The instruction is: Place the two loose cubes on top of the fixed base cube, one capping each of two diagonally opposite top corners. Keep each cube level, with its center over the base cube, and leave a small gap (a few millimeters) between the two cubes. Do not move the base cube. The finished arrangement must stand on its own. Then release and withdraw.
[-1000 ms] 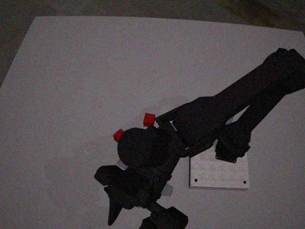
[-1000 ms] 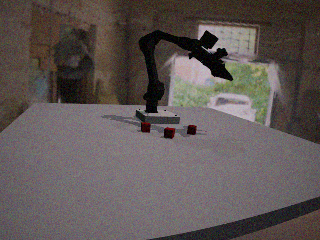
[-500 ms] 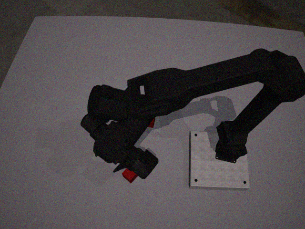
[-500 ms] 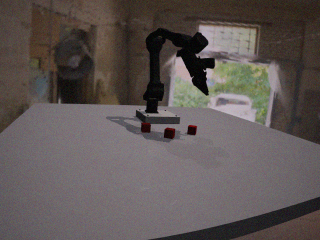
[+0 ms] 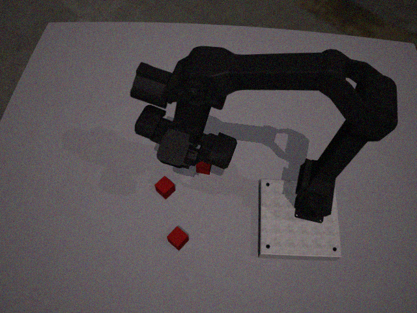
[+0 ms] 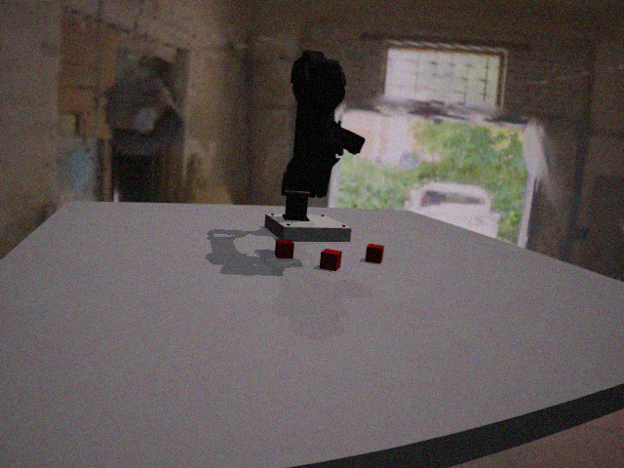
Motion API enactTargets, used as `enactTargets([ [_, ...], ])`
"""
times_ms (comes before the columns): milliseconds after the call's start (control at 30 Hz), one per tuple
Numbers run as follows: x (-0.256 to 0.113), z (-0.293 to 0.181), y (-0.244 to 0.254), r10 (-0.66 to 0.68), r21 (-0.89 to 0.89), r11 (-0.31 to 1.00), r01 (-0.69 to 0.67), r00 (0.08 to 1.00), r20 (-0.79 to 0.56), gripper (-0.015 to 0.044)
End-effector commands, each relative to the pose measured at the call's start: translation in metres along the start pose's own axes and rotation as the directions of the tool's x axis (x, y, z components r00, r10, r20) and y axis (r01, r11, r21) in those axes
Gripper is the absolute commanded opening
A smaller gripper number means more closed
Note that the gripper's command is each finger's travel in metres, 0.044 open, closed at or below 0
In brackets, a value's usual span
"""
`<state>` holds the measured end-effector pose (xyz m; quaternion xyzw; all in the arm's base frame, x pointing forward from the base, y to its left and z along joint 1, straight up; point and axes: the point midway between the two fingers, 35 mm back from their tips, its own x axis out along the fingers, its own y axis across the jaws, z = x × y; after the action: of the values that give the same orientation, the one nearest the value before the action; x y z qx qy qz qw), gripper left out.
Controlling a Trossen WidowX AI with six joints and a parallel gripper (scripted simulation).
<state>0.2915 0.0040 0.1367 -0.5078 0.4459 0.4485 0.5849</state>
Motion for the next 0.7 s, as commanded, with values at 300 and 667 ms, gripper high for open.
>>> enactTargets([
  [300, -0.002, -0.062, 0.023, 0.171, -0.126, 0.975, -0.181, 0.981, -0.089, 0.0265],
  [667, 0.058, -0.067, 0.033, 0.171, -0.126, 0.975, -0.181, 0.981, -0.089, 0.0265],
])
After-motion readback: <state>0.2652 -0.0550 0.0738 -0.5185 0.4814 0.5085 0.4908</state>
